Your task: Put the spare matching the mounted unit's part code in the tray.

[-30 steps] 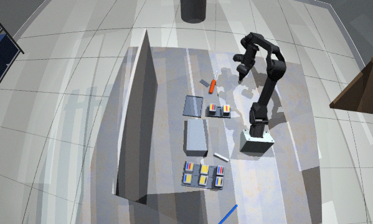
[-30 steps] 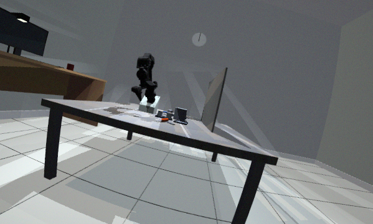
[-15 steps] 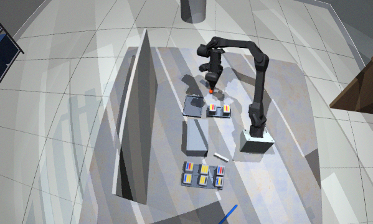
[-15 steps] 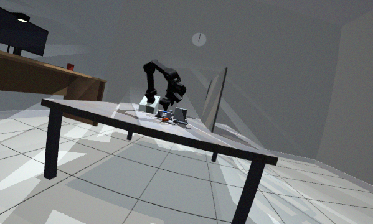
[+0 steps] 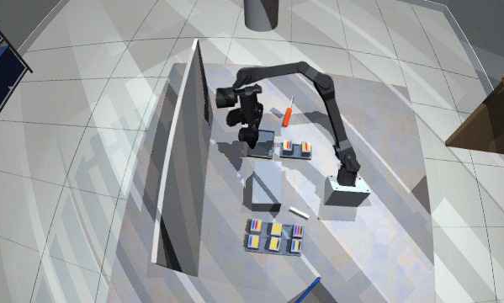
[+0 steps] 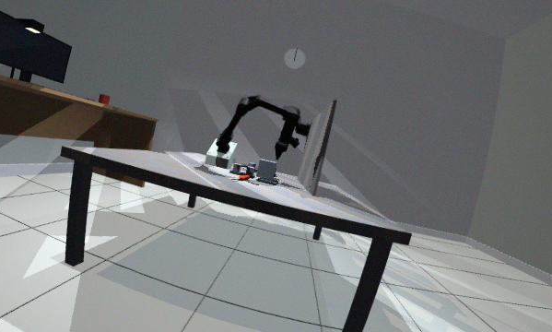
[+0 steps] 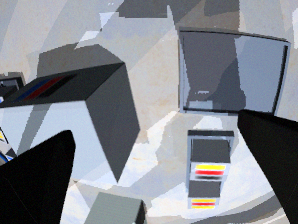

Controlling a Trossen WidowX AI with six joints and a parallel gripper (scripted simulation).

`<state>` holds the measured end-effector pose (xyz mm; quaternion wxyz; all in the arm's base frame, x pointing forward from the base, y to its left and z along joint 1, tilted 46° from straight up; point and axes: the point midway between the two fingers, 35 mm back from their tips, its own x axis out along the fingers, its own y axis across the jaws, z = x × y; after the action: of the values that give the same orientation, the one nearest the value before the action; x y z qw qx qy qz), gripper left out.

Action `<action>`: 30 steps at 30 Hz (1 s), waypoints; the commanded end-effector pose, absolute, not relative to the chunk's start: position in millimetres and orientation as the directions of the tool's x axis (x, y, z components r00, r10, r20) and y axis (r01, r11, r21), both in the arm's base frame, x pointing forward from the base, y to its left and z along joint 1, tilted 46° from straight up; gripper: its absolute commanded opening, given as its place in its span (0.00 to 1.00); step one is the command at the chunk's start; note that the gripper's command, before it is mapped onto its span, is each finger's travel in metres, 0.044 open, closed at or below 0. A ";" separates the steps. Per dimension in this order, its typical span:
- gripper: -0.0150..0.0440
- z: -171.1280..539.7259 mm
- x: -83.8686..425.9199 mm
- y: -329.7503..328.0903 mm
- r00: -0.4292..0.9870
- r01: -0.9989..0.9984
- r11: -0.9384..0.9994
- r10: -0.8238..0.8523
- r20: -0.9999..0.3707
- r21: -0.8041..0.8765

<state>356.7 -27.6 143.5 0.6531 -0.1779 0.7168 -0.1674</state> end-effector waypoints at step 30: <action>1.00 75.0 365.0 130.0 0.076 -0.134 0.695 -0.703 -0.707 -0.706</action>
<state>365.1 130.5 74.7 0.6583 -0.3246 0.6446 -0.2139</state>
